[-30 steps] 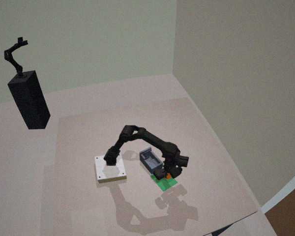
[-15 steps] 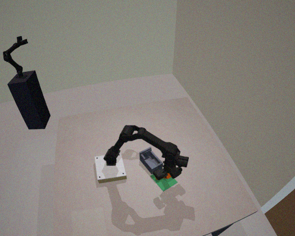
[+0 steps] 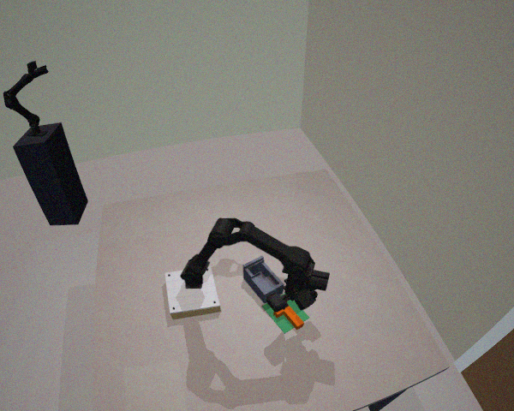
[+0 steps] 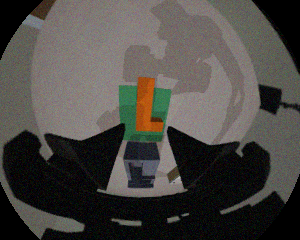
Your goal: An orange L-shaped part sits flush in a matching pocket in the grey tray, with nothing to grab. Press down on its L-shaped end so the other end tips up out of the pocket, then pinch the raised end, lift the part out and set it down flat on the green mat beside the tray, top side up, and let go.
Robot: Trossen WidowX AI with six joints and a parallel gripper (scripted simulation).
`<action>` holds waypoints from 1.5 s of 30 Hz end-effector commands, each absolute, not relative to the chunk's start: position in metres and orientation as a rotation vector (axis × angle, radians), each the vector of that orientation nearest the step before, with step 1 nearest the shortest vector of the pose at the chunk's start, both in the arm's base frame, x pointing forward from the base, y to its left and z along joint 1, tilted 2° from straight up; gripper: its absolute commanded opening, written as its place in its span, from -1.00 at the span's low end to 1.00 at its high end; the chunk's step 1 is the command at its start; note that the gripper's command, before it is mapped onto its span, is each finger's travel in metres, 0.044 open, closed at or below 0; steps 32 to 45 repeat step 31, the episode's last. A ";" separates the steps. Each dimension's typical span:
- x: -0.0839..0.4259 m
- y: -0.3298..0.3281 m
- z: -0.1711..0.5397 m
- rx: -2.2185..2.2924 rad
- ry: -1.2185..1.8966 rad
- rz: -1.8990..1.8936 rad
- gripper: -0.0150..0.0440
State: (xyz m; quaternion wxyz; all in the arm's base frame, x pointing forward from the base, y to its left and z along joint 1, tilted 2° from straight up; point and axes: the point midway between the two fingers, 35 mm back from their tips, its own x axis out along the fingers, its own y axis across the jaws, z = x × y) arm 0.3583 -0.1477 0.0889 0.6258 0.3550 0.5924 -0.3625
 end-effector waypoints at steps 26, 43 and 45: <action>0.357 -0.147 0.162 0.812 1.331 -0.823 0.86; 0.357 -0.147 0.162 0.812 1.331 -0.823 0.86; 0.357 -0.147 0.162 0.812 1.331 -0.823 0.86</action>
